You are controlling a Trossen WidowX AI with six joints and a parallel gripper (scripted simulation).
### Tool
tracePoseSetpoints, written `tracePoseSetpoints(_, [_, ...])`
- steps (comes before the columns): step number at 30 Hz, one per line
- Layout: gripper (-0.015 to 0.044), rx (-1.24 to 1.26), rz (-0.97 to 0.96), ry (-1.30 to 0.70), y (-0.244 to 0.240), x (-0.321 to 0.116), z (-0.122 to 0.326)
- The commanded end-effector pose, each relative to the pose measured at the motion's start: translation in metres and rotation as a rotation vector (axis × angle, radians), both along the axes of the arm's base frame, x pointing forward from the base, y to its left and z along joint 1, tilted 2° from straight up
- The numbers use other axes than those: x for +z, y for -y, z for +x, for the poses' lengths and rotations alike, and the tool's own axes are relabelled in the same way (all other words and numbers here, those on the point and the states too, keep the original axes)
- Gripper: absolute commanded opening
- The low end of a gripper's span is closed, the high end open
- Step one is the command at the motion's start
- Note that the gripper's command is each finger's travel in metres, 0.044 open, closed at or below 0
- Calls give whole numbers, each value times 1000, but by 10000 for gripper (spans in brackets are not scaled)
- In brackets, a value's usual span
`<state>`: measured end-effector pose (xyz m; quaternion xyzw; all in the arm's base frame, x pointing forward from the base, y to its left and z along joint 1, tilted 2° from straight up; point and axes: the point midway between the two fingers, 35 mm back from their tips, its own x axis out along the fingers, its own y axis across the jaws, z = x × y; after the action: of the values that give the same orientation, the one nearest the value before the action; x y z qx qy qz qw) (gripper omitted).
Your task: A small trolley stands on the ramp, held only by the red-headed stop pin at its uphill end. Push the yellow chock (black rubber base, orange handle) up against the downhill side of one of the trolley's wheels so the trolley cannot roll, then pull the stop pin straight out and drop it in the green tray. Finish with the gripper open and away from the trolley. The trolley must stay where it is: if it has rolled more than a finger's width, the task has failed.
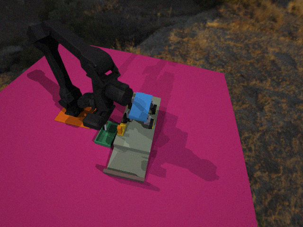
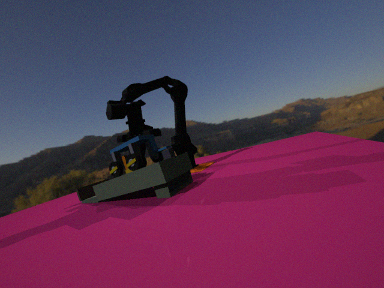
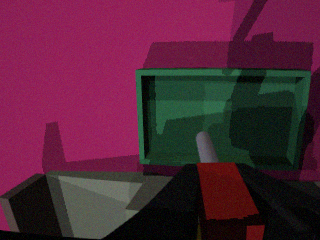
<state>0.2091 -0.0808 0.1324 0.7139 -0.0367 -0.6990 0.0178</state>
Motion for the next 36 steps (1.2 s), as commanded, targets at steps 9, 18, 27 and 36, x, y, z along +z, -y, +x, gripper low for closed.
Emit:
tracePoseSetpoints(9, [0, -6, -68, 5, 17, -37, 1])
tracePoseSetpoints(18, [52, -6, -69, 5, 24, -49, 1])
tracePoseSetpoints(27, [190, -6, -68, 5, 18, -51, 1])
tracePoseSetpoints(36, [190, -6, -68, 5, 10, -53, 1])
